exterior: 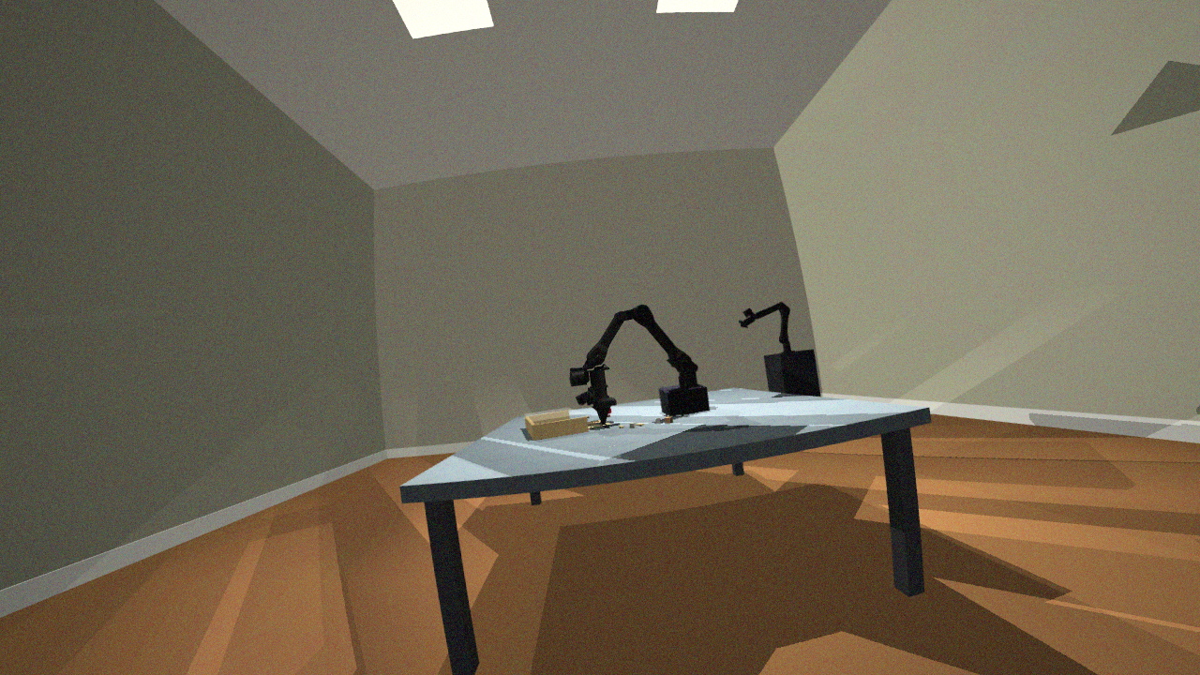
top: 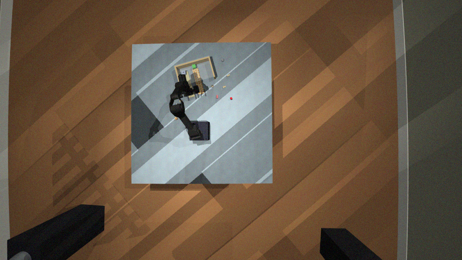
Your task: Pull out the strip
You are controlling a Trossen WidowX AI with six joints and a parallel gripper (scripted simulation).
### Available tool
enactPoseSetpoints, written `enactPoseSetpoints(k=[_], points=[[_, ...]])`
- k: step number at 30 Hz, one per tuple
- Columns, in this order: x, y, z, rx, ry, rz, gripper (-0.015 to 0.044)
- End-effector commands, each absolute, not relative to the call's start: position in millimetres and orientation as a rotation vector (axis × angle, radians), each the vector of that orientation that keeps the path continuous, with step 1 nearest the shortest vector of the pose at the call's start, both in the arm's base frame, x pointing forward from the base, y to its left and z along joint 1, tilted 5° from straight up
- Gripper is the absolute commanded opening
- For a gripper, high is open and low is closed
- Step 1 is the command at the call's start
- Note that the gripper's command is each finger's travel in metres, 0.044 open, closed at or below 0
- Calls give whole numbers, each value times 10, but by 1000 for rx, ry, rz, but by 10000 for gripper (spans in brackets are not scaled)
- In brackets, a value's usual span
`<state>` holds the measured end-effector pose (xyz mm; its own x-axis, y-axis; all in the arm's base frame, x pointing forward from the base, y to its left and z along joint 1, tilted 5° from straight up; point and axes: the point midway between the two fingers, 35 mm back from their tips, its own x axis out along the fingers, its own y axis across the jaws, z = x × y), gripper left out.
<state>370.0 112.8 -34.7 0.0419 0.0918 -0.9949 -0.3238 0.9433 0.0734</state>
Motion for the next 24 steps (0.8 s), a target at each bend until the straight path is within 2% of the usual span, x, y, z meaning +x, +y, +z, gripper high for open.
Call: enactPoseSetpoints(k=[1, 24], points=[[3706, 1128, -366, -189, 1496, 315, 0], [3490, 1063, -398, -189, 1498, 315, 0]])
